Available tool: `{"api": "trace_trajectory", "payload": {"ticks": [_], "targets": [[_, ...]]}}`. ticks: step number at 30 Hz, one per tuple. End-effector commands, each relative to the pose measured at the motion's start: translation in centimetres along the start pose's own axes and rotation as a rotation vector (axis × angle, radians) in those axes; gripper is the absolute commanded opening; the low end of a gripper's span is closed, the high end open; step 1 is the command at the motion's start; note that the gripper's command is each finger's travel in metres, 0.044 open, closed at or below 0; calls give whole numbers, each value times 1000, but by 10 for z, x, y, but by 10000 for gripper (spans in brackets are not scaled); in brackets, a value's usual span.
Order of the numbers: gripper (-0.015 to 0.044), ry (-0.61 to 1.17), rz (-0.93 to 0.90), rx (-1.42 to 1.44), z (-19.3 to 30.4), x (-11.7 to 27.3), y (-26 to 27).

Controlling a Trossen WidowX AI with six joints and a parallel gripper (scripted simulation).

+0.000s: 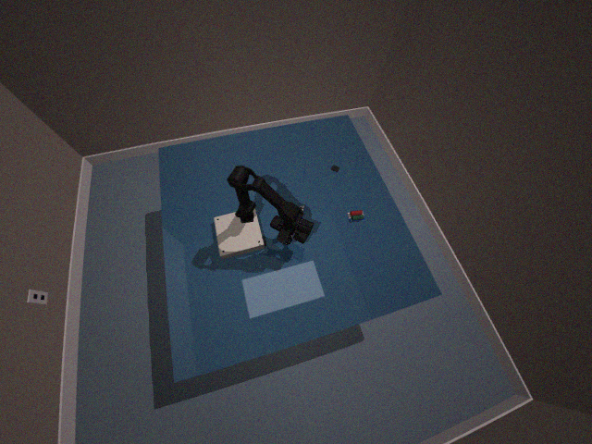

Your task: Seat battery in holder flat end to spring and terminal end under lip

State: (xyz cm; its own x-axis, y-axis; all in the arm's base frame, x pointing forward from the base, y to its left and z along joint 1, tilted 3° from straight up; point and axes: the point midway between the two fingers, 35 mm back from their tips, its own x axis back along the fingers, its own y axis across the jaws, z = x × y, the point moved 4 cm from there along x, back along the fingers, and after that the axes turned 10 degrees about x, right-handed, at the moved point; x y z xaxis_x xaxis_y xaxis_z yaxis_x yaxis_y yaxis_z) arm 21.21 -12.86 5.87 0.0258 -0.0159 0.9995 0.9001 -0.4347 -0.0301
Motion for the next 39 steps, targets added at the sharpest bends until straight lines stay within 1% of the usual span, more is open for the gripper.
{"api": "trace_trajectory", "payload": {"ticks": [1, 24, 29, 34, 39], "targets": [[248, -6, 2, -5, -1, -7, 0], [248, -6, 2, -5, -1, -42, -2], [116, -6, 2, -5, -1, -42, -2], [85, -6, 2, -5, -1, -42, -2], [85, -6, 2, -5, -1, -41, -2]]}}
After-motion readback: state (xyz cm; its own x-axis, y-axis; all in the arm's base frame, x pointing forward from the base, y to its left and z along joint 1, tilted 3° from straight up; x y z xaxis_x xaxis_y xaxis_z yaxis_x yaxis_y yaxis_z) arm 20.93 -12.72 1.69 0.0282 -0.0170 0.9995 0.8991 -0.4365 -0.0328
